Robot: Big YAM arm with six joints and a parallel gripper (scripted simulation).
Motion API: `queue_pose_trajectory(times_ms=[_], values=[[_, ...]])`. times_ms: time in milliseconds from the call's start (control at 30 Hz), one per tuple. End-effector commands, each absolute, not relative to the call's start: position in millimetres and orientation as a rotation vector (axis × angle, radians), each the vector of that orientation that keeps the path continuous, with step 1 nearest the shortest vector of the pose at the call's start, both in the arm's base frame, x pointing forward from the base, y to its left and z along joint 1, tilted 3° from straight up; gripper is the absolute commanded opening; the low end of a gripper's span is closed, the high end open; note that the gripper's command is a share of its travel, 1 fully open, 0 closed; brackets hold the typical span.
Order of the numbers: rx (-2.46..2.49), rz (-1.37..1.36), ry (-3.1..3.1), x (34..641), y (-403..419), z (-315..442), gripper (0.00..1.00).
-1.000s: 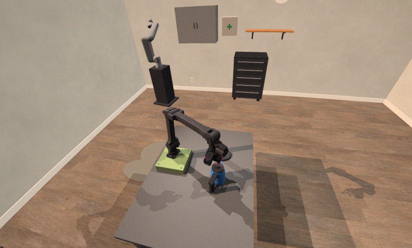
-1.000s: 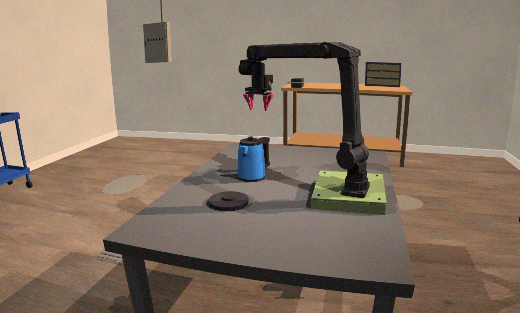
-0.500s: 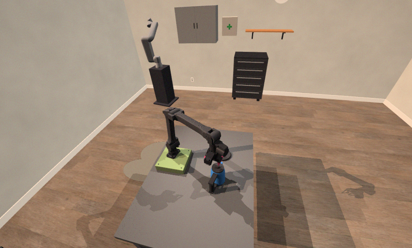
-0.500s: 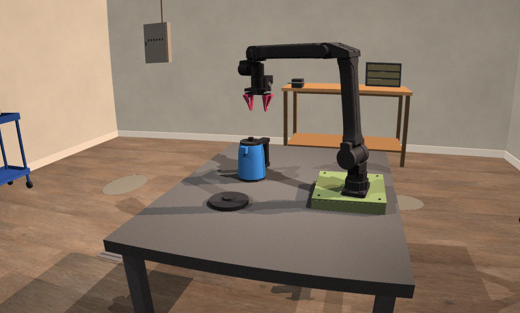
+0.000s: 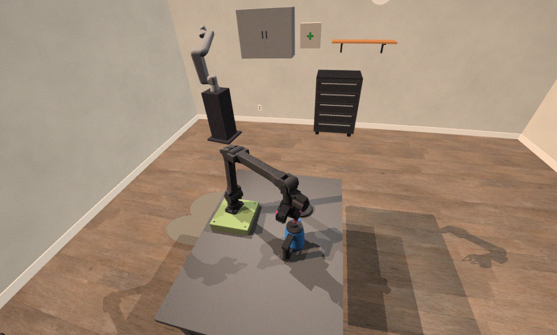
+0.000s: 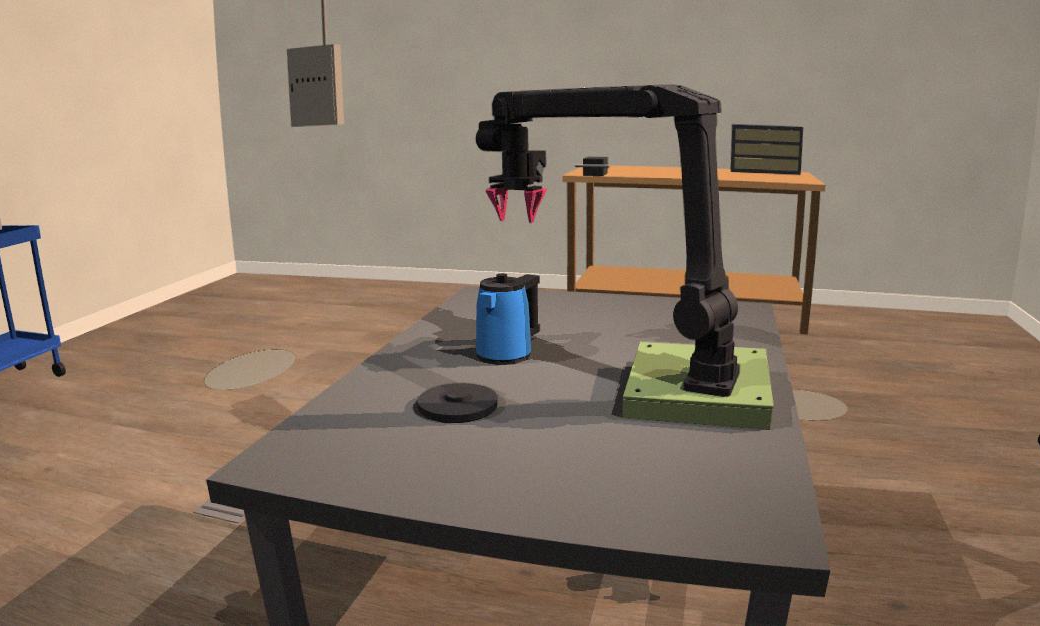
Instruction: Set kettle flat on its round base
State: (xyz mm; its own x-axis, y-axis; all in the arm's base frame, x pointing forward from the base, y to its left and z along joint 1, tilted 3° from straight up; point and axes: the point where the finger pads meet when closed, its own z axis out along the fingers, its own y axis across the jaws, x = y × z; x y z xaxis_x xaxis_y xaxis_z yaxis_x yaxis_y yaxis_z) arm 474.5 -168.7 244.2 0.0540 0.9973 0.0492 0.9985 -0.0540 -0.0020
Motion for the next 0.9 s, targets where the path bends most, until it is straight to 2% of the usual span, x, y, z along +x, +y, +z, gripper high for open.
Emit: queue_pose_trajectory(times_ms=[0,867], values=[[-2.281,-0.077,-2.156,490.4,-168.4,260.9,0.74],[-2.282,-0.081,-2.161,492.9,-167.6,262.9,0.74]])
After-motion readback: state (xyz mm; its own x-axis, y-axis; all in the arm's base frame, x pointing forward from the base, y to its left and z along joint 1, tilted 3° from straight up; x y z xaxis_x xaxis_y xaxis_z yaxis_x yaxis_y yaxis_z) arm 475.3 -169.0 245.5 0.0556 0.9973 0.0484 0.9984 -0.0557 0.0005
